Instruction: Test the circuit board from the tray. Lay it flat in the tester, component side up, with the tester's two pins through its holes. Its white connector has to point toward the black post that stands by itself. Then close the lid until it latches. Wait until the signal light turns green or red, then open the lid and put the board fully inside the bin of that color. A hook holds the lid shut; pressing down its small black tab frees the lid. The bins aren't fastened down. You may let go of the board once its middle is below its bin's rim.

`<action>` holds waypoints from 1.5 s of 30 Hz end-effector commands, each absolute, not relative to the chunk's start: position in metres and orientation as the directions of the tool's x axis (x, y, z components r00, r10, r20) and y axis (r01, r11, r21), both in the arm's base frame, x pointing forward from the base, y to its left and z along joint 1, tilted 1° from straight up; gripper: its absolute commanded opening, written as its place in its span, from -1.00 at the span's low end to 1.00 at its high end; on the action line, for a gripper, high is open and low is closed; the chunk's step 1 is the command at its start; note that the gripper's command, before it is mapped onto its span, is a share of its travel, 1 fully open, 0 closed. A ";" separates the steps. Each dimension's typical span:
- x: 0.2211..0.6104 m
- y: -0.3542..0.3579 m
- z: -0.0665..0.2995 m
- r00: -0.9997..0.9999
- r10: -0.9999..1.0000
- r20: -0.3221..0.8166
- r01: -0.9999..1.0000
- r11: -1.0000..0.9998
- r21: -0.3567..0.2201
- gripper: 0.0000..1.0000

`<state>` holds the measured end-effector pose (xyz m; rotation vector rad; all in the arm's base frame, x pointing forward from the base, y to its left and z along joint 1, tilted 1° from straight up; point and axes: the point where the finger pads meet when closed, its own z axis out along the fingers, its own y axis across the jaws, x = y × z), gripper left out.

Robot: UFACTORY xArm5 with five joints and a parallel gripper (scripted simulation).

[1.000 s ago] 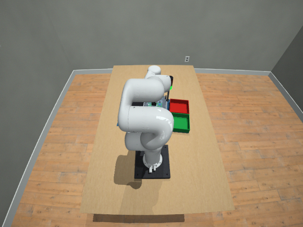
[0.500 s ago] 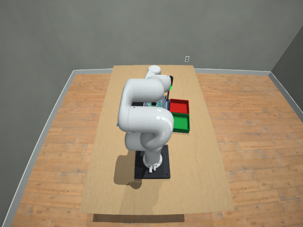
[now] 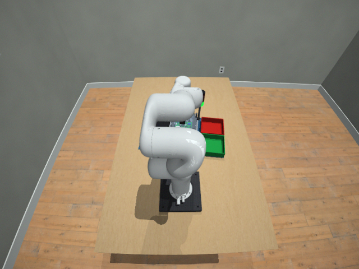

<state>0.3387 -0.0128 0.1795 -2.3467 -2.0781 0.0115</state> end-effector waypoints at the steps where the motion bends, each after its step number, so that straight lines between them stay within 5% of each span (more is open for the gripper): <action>1: 0.340 -0.013 0.183 0.121 0.993 -0.001 0.993 -0.121 -0.007 -1.00; 25: 0.340 -0.013 0.183 0.241 0.970 -0.001 0.970 -0.241 -0.007 -1.00; 45: 0.340 -0.013 0.183 0.744 0.668 -0.005 0.668 -0.744 -0.005 -1.00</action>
